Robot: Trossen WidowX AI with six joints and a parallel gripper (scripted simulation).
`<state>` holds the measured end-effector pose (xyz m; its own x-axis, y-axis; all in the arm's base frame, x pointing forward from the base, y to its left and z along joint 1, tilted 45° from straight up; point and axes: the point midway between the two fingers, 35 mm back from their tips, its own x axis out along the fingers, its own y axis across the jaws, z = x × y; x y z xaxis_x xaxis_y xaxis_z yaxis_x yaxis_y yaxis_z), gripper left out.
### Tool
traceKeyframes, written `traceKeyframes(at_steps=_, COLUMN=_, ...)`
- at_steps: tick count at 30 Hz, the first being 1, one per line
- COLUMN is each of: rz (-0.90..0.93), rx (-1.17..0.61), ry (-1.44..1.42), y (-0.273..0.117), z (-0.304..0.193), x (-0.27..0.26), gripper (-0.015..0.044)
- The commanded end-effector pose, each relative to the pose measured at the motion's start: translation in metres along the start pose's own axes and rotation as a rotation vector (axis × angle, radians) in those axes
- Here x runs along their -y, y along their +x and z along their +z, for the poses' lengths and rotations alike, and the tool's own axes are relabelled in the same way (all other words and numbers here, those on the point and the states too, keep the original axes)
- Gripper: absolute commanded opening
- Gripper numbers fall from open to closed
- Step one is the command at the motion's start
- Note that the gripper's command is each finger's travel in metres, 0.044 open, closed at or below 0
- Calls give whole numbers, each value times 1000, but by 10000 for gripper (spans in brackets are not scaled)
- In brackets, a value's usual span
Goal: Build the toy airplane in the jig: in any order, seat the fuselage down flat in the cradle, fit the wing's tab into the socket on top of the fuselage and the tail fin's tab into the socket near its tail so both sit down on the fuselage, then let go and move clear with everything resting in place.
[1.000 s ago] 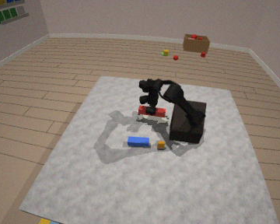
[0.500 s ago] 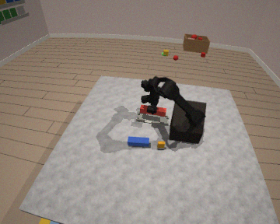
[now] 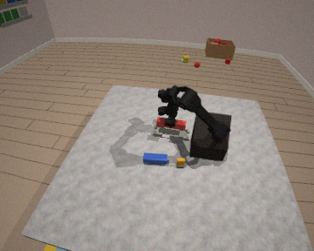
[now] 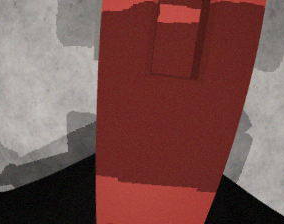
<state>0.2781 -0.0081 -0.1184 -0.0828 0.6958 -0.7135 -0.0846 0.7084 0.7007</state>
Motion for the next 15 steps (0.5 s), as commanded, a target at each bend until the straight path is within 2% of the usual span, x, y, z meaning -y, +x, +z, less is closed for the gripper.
traceKeyframes(at_steps=1, rz=-3, rx=0, ry=-7, y=0, z=0, x=1, gripper=197)
traceKeyframes(at_steps=15, rz=-3, rx=0, ry=-7, y=14, z=1, x=1, gripper=197)
